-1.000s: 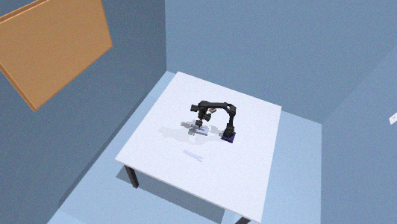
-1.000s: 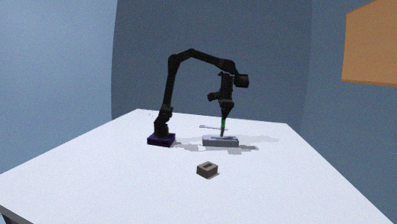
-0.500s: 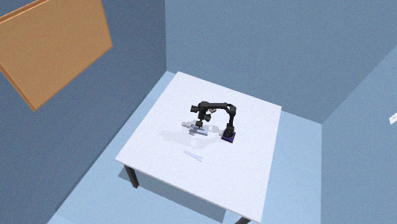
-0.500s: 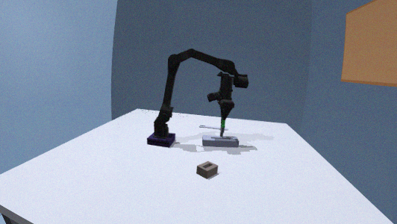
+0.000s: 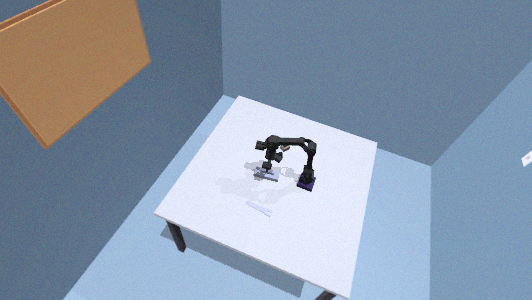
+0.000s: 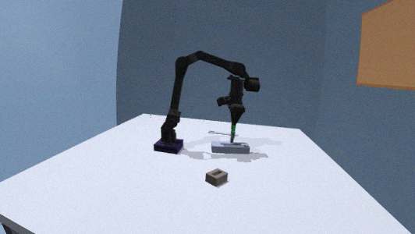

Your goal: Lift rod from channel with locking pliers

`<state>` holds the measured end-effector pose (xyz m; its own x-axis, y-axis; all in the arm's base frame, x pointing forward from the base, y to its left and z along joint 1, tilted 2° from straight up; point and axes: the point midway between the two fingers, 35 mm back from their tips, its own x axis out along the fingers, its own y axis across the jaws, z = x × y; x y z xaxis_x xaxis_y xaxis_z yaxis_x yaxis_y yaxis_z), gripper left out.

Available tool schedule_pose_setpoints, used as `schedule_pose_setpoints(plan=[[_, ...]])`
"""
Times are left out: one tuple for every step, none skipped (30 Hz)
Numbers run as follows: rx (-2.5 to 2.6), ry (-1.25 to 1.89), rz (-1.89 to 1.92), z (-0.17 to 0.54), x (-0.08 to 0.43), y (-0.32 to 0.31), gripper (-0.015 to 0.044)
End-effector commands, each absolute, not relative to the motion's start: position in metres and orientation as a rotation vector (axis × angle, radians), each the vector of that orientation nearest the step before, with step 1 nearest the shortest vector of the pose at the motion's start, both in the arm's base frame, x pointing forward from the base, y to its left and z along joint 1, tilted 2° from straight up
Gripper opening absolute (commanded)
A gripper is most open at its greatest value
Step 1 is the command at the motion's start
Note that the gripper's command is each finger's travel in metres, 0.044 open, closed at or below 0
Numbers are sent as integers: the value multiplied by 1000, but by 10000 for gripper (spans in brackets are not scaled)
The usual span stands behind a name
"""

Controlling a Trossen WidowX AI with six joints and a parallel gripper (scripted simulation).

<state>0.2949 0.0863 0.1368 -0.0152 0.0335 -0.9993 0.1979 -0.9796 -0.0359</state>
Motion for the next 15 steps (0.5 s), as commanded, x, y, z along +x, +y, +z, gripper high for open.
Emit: schedule_pose_setpoints(plan=[[2115,252,-2139,137,295,86,319],[2115,252,-2139,136,295,86,319],[2115,252,-2139,135,295,86,319],[2115,252,-2139,135,295,86,319],[2115,252,-2139,134,295,86,319],[2115,252,-2139,133,295,86,319],[2115,252,-2139,132,295,86,319],[2115,252,-2139,131,295,86,319],[2115,252,-2139,130,295,86,319],[2115,252,-2139,129,295,86,319],[2115,252,-2139,128,295,86,319],[2115,252,-2139,127,295,86,319],[2115,252,-2139,126,295,86,319],[2115,252,-2139,125,295,86,319],[2115,252,-2139,124,295,86,319]])
